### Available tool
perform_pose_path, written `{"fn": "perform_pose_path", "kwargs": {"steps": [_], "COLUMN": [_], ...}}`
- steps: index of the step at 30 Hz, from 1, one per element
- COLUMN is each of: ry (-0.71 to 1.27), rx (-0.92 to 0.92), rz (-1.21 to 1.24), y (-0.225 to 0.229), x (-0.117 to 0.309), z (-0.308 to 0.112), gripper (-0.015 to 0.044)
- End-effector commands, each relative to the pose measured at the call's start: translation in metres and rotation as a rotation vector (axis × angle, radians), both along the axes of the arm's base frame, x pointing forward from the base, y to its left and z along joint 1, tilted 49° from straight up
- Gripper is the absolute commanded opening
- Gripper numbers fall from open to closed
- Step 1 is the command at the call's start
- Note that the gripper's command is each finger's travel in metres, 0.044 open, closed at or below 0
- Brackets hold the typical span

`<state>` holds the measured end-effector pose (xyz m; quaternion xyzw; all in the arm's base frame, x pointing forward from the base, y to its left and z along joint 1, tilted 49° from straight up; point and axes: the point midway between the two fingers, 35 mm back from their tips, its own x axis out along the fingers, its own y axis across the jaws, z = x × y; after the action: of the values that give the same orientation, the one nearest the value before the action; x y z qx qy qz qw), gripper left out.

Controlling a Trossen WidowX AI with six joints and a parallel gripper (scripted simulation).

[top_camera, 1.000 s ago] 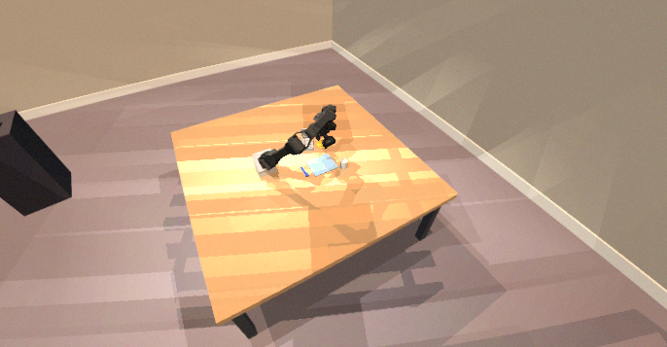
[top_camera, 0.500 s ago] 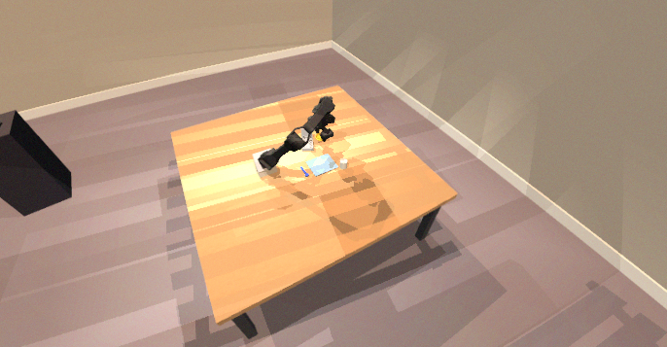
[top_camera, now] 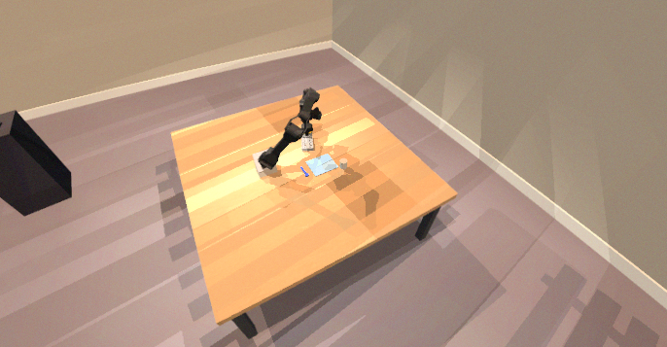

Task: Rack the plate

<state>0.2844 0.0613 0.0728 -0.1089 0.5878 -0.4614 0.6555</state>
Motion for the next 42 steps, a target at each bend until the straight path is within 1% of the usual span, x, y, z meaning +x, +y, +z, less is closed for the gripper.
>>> {"fn": "perform_pose_path", "kwargs": {"steps": [1, 5, 15, 24, 33, 42], "ry": [-0.020, 0.010, 0.179, 0.287, 0.348, 0.365], "rx": [-0.005, 0.021, 0.213, 0.403, 0.593, 0.769], "rz": [-0.029, -0.026, 0.018, 0.095, 0.210, 0.362], "y": [0.002, -0.001, -0.018, -0.029, -0.039, -0.047], "x": [-0.003, -0.004, -0.011, -0.016, -0.019, -0.020], "z": [-0.004, -0.008, -0.032, -0.052, -0.069, -0.083], "gripper": [0.0000, 0.0000, 0.0000, 0.0000, 0.0000, 0.0000]}}
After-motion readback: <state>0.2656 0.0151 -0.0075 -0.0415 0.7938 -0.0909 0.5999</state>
